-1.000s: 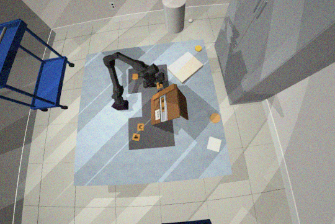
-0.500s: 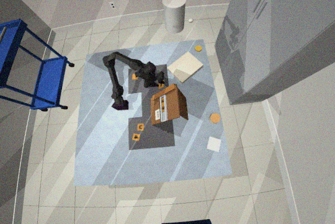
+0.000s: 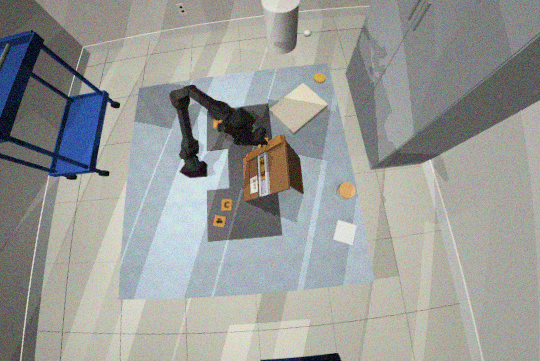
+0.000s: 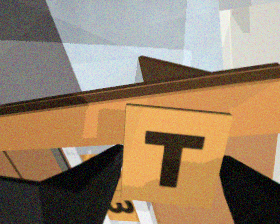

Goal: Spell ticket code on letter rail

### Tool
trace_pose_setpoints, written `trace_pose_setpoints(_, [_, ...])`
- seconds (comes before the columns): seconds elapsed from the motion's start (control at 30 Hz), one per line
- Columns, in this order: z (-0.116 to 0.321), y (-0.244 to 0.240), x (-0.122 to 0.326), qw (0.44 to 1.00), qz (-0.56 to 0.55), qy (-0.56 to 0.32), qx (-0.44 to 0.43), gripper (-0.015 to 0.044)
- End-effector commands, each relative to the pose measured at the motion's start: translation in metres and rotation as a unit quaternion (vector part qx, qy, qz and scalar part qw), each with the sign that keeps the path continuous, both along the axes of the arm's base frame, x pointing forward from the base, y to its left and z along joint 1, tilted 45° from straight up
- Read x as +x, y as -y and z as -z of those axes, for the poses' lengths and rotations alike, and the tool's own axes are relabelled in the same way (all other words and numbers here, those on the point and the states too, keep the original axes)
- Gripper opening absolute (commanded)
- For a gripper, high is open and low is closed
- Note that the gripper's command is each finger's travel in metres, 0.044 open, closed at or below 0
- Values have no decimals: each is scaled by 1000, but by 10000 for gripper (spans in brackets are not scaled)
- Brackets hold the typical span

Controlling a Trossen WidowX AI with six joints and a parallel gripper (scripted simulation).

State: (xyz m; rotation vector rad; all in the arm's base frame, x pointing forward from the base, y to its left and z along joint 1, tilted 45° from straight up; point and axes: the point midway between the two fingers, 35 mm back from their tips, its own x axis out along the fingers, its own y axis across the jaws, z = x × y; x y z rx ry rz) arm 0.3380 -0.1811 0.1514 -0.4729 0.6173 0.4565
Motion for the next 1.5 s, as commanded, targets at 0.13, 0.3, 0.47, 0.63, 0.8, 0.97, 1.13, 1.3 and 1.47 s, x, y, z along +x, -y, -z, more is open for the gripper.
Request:
trace_pose_setpoints(0.13, [30,32,1,996,53,-22,73,0])
trace_pose_setpoints(0.3, [51,51,-2,989,84,-37,113,0])
trace_pose_setpoints(0.47, [74,70,-8,980,115,-51,152,0])
trace_pose_setpoints(0.63, [95,87,-13,968,145,-59,194,0])
trace_pose_setpoints(0.8, [116,103,-19,954,175,-65,237,0])
trace_pose_setpoints(0.97, [138,117,-27,936,204,-70,279,0])
trace_pose_setpoints(1.13, [160,130,-36,915,232,-74,321,0])
trace_pose_setpoints(1.3, [184,142,-47,892,259,-77,363,0])
trace_pose_setpoints(1.47, [207,151,-58,866,285,-78,404,0])
